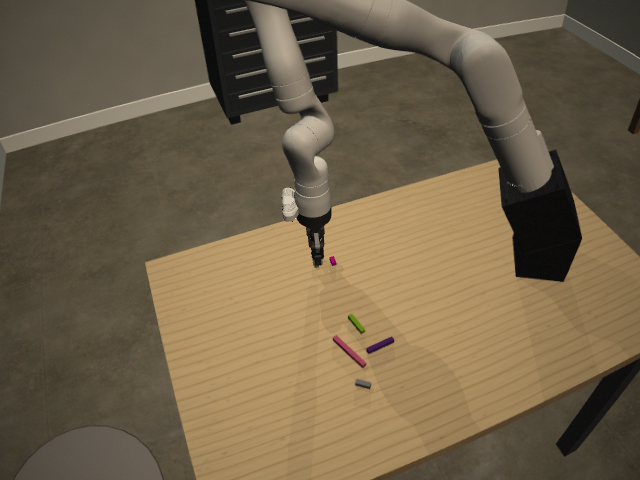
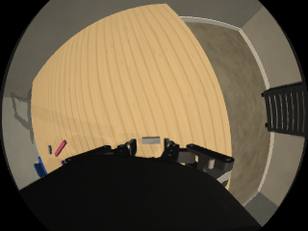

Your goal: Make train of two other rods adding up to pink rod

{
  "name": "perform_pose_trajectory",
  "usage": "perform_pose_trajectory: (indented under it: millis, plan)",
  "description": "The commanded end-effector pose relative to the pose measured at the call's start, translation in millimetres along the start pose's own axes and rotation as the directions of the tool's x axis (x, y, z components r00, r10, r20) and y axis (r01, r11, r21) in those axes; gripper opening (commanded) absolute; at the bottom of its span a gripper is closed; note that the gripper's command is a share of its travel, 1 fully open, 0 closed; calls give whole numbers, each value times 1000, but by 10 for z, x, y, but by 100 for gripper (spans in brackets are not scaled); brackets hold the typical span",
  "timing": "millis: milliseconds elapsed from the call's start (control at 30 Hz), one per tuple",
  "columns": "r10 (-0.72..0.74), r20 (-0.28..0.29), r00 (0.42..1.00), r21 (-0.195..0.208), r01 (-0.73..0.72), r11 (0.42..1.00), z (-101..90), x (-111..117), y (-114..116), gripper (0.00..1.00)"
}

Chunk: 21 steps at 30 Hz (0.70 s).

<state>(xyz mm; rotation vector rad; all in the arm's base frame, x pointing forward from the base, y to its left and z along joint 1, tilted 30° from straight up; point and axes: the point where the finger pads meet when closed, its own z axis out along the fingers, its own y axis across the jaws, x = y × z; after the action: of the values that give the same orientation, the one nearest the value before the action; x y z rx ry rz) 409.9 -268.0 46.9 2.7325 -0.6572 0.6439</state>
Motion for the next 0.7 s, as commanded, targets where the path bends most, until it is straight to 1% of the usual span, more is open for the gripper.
perform_pose_trajectory:
  millis: [0,667]
  plan:
    - [-1,-6,1000,-1,1,1000,11,25,6,46]
    - [-1,-6,1000,-1,1,1000,11,46,15,46]
